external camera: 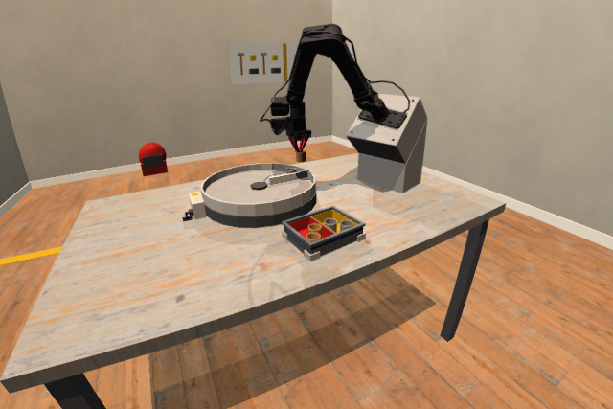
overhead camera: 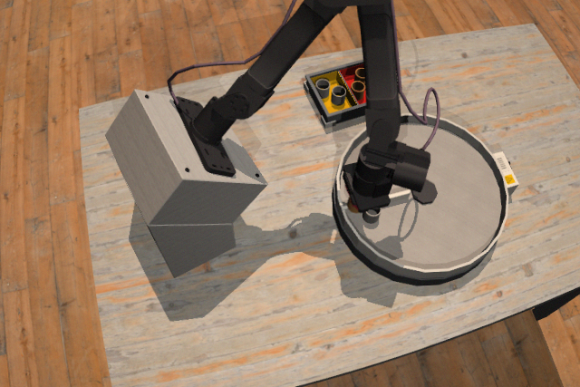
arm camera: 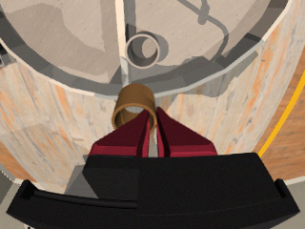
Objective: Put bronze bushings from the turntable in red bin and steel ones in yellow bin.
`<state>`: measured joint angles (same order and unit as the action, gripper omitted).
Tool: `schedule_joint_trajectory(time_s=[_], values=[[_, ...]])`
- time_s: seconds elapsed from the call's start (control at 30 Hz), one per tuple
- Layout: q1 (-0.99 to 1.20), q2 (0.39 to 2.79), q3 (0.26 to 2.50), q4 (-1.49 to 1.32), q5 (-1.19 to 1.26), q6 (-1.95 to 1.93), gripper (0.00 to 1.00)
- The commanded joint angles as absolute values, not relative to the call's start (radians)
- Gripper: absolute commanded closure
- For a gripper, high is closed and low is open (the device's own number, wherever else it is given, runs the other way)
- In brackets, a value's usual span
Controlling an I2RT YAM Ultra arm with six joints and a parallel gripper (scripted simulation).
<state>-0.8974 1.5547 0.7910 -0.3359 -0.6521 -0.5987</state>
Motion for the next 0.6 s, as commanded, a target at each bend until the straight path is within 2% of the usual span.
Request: schedule_joint_trajectory(time_s=[0.0, 0.57], values=[[-0.923, 1.528, 0.810, -0.339, -0.668, -0.602, 1.00], [-0.872, 1.501, 0.778, -0.345, -0.637, -0.527, 1.00]])
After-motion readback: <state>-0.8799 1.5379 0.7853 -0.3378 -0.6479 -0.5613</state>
